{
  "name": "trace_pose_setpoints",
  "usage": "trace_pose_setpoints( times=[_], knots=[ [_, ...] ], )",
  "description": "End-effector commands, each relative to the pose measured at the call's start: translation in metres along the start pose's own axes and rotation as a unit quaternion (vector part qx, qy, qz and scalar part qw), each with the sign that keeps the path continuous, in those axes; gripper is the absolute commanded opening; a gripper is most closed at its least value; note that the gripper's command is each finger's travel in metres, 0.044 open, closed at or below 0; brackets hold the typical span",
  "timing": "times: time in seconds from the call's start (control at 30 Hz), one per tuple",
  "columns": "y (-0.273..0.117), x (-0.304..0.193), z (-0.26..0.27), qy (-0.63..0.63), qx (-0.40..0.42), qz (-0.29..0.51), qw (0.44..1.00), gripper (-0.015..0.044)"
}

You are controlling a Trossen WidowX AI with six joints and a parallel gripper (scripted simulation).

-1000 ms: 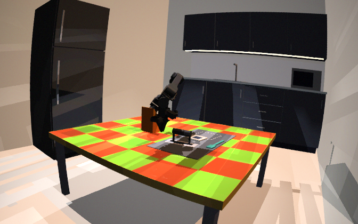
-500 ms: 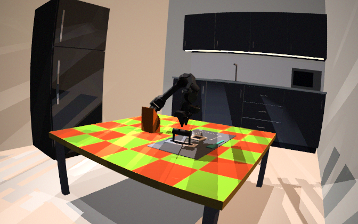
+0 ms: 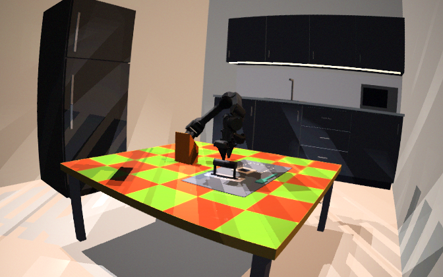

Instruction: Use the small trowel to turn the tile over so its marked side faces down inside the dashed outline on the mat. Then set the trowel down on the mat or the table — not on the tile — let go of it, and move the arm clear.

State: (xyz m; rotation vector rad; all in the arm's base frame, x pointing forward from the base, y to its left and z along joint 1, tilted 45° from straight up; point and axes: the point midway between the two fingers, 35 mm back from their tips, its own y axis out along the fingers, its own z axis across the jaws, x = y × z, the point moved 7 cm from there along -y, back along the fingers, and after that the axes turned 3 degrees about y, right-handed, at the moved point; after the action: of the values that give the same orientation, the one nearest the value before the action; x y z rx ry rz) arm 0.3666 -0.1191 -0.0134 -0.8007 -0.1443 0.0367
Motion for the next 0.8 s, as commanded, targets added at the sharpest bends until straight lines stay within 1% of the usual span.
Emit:
trace_pose_setpoints(
  times=[0.0, 0.53, 0.67, 0.77],
  knots=[
    [0.007, -0.002, -0.001, 0.005, 0.004, 0.0, 1.0, 0.027],
    [0.03, -0.002, -0.002, 0.005, 0.004, 0.0, 1.0, 0.027],
    [0.03, -0.002, -0.002, 0.005, 0.004, 0.0, 1.0, 0.0165],
    [0.03, -0.002, -0.002, 0.005, 0.004, 0.0, 1.0, 0.0145]
  ],
)
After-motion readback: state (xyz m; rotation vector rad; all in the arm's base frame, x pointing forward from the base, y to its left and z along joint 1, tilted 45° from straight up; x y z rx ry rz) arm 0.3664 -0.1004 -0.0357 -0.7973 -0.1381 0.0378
